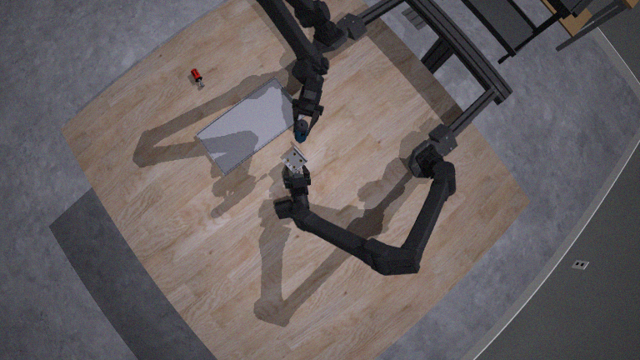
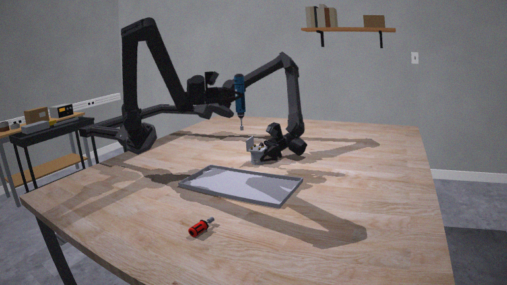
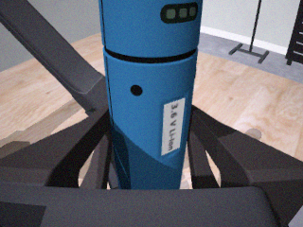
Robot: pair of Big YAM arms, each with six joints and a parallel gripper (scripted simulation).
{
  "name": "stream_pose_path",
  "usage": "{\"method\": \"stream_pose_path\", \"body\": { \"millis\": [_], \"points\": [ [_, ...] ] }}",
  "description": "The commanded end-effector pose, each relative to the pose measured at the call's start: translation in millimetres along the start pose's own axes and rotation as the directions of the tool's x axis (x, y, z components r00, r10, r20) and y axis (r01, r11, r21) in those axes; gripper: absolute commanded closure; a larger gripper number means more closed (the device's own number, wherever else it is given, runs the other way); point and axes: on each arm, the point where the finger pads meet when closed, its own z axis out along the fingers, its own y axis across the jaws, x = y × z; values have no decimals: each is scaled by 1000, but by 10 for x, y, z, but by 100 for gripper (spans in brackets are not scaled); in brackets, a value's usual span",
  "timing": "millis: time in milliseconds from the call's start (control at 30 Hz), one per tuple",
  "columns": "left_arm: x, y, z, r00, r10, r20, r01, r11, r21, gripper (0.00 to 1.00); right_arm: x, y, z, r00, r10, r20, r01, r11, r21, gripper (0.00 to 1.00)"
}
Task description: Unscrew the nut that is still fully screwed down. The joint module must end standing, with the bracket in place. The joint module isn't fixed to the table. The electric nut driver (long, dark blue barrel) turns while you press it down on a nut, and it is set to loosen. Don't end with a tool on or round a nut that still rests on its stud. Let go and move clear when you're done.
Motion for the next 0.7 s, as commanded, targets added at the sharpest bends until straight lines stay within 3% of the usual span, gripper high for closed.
{"method": "stream_pose_path", "body": {
  "millis": [0, 667],
  "points": [
    [-141, 25, 85, 999, 32, -7, -31, 999, 15, 41, -370, -22, 150, 995, 6, 103, -8, 1000, 25, 58],
    [-141, 25, 85, 999, 32, -7, -31, 999, 15, 41, -389, -23, 163, 994, 11, 108, -14, 1000, 26, 58]
  ]
}}
